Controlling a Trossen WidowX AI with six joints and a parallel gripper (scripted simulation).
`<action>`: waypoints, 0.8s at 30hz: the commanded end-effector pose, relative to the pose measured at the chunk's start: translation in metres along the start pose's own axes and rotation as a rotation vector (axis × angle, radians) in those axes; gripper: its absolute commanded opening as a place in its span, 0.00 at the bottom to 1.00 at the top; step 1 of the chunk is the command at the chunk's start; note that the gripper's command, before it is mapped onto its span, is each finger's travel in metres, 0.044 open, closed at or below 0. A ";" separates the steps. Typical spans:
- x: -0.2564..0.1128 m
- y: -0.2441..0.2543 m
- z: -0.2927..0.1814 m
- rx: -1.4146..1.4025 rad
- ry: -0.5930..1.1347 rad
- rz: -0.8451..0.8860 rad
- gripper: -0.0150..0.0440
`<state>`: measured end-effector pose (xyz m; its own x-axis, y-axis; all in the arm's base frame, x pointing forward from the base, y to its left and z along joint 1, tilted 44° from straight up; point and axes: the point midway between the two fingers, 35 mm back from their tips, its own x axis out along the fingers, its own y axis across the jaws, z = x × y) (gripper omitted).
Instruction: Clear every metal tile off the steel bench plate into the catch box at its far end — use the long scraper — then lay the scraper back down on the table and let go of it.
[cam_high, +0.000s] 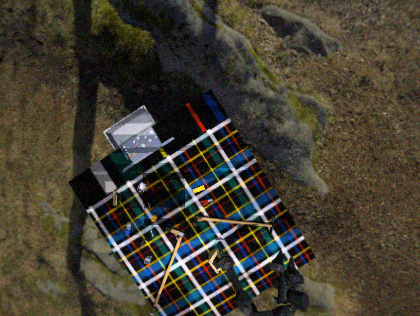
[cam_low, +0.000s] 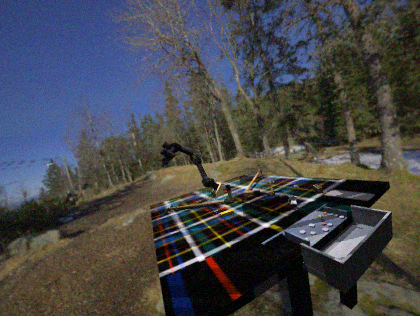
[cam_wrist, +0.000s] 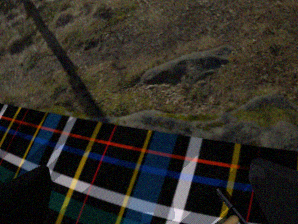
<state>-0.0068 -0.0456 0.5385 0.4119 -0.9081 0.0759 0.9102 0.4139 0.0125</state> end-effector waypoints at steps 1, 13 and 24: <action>0.012 0.003 0.001 -0.011 0.009 0.036 1.00; 0.036 0.016 0.010 -0.021 -0.010 0.159 1.00; 0.056 0.034 0.018 -0.027 -0.028 0.272 1.00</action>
<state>0.0376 -0.0763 0.5619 0.6206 -0.7763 0.1104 0.7827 0.6219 -0.0266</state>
